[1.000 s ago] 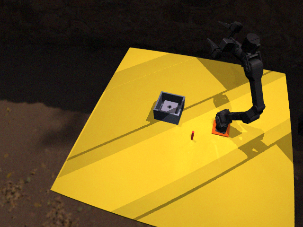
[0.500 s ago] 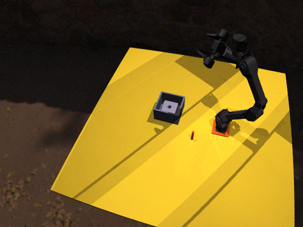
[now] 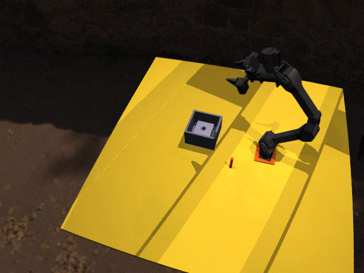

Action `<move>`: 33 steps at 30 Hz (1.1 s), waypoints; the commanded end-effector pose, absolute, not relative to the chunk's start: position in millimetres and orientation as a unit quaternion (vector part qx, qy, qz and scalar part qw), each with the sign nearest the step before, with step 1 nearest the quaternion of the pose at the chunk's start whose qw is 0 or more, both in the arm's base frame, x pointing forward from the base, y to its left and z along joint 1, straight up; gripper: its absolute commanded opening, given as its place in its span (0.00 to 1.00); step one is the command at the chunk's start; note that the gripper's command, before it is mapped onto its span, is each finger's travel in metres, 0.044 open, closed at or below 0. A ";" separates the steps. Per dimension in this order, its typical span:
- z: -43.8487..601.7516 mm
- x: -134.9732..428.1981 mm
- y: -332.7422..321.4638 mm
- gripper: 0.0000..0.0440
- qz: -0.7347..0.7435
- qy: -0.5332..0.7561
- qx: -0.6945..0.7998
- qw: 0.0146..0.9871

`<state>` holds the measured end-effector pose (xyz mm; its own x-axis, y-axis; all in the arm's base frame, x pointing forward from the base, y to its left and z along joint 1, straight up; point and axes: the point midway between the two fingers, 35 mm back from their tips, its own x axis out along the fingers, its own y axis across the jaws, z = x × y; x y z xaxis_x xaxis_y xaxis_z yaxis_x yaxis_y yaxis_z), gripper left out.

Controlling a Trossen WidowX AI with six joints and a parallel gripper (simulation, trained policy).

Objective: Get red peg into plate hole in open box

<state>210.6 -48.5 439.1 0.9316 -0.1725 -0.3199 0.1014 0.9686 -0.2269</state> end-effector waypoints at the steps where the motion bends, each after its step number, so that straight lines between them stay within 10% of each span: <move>1: 414.0 216.5 -41.1 1.00 -0.058 0.209 -0.050 0.975; 33: 222.4 193.9 54.7 1.00 -0.137 0.535 0.283 0.784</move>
